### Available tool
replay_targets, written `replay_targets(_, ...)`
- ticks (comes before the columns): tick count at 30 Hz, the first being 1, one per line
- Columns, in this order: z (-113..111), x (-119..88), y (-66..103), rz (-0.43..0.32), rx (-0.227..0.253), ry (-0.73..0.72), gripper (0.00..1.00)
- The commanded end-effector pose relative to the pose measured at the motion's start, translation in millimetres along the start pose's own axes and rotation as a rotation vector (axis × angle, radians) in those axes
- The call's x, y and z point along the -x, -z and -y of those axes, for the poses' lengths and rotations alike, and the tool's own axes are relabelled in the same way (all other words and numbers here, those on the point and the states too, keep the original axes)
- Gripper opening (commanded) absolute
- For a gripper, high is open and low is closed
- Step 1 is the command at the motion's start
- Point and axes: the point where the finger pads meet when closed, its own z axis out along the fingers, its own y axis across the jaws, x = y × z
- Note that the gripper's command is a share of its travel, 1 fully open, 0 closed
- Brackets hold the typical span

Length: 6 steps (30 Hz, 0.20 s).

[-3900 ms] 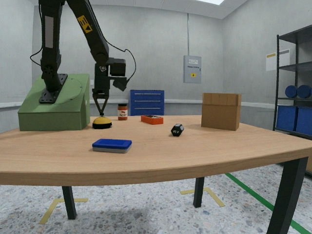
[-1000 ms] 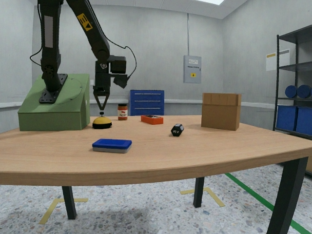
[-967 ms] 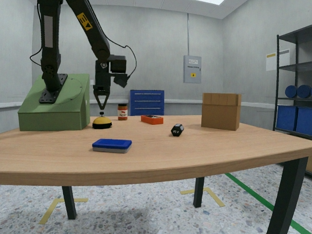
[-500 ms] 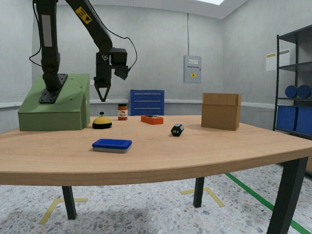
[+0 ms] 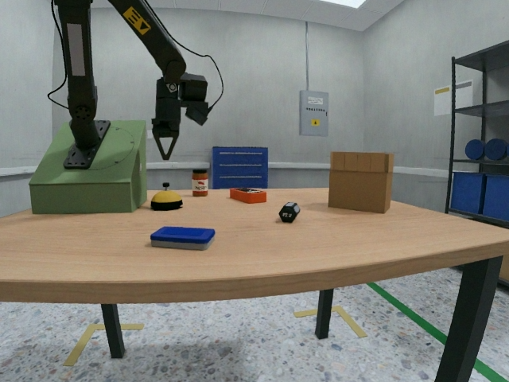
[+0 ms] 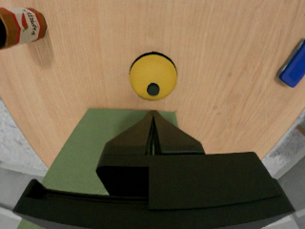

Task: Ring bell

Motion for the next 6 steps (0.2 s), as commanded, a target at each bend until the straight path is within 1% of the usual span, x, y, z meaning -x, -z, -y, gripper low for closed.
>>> replay_targets(1,0.8,10.3,15.5,0.044,0.014,-0.019,0.0)
replay_targets(6,0.8,10.3,15.5,0.044,0.014,-0.019,0.0)
